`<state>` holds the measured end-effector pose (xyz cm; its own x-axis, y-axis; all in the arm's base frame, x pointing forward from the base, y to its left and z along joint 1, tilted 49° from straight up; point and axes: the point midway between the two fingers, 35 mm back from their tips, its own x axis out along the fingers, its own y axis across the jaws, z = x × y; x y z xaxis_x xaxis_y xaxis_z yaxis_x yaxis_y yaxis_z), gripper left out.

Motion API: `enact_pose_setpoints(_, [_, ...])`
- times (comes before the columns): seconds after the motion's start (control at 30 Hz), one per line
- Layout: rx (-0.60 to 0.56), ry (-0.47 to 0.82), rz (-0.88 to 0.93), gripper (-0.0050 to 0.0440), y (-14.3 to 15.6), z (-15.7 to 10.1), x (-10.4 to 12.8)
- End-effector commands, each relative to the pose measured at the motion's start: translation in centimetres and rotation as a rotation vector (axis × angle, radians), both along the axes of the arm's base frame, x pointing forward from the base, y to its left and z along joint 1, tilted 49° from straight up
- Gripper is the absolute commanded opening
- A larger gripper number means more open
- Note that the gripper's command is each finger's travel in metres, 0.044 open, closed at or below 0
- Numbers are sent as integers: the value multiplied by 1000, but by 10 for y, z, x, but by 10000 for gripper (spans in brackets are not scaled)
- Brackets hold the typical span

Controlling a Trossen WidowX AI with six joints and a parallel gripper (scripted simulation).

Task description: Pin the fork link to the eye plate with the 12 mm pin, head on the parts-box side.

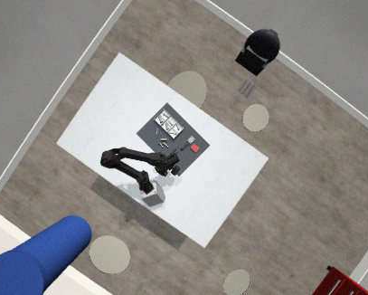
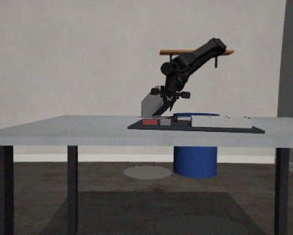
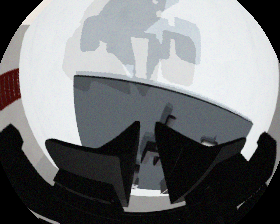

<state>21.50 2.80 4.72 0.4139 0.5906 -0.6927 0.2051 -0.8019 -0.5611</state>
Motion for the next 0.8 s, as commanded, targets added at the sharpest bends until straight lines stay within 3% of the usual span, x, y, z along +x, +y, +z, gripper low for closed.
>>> enact_pose_setpoints(0.0, [88,88,-2,40,7,-5,-7])
enact_pose_setpoints(0.07, [125,129,-4,0,10,-7,-11])
enact_pose_setpoints(0.4, [125,129,-3,0,8,-6,-12])
enact_pose_setpoints(0.5, [121,130,-4,72,8,-7,-12])
enact_pose_setpoints(0.57, [121,130,-4,72,8,-7,-12])
enact_pose_setpoints(0.77, [121,130,-4,216,8,-7,-12])
